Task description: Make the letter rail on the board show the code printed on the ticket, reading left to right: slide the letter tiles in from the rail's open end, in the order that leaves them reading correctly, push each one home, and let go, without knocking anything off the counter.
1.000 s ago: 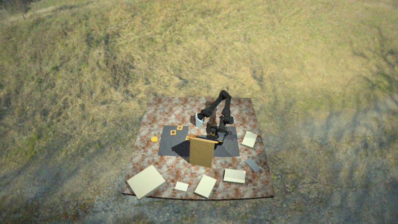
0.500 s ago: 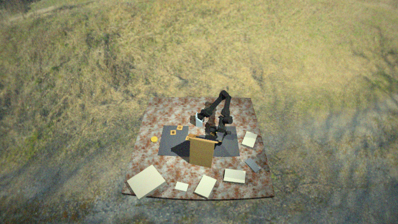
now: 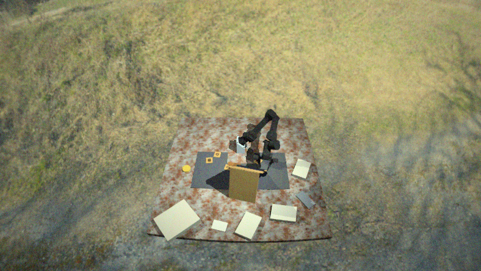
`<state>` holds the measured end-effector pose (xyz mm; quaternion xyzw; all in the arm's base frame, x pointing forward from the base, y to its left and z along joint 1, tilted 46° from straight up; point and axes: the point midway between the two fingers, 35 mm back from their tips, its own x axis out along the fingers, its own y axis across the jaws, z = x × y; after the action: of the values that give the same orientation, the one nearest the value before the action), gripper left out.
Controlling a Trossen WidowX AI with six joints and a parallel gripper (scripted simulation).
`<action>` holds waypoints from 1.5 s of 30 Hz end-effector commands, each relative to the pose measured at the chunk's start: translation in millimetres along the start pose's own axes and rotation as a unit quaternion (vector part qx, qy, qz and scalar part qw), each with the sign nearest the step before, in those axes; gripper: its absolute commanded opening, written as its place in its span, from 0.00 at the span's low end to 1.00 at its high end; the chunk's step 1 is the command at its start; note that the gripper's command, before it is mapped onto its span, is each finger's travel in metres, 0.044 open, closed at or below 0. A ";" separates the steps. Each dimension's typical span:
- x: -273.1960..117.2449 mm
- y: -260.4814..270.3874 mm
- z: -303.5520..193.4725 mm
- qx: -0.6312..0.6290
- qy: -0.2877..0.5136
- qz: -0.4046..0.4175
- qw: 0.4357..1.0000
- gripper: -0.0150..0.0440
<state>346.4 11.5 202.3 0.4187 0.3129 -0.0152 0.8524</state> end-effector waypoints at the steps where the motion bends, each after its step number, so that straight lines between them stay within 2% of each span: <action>1: 0.2 -2.8 -0.7 -0.001 0.001 0.000 1.000 0.25; 45: 0.5 -28.3 -0.6 -0.002 0.001 -0.001 1.000 0.25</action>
<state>339.7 -4.9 184.7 0.4180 0.3133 -0.0154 0.8526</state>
